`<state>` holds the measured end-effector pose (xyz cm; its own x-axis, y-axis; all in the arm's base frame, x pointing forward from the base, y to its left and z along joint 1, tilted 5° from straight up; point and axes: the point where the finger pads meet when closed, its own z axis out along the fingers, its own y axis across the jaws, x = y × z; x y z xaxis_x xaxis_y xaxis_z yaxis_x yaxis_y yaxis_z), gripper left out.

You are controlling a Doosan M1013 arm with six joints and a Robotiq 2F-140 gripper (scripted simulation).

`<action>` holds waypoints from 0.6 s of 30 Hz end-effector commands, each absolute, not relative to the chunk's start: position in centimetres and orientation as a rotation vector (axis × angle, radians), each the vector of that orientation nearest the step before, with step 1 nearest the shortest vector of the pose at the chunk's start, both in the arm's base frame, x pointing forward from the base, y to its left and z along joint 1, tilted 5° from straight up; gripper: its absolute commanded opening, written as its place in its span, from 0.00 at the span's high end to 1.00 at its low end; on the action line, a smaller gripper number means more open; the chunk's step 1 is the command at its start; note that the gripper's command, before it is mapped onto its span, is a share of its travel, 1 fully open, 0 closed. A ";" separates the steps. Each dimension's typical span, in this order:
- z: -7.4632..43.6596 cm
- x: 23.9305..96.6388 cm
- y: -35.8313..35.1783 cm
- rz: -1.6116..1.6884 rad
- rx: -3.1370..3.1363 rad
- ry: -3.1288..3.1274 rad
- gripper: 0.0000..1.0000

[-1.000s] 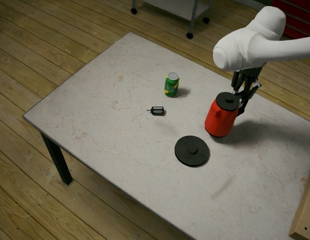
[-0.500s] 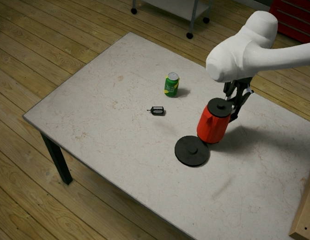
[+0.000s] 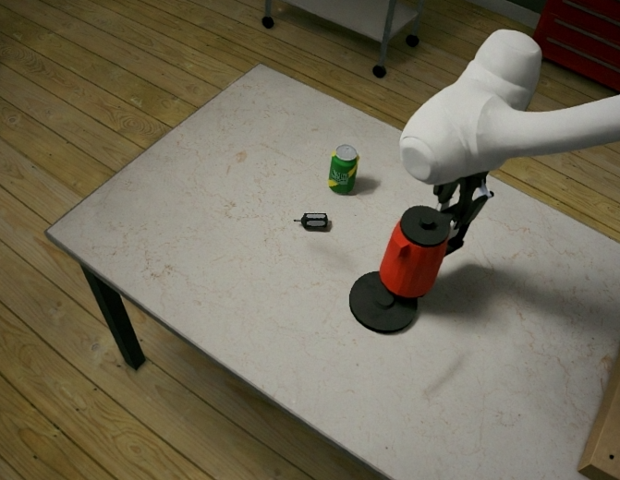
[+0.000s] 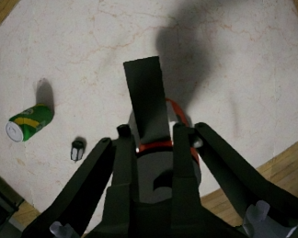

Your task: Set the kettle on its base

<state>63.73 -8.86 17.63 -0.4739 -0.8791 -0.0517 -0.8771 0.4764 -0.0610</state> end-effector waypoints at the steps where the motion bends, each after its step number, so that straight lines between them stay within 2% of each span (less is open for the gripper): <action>1: 17.7 64.0 -8.2 -0.041 -1.568 2.633 0.90; 18: 17.9 65.2 -4.9 -0.041 -1.568 2.633 0.90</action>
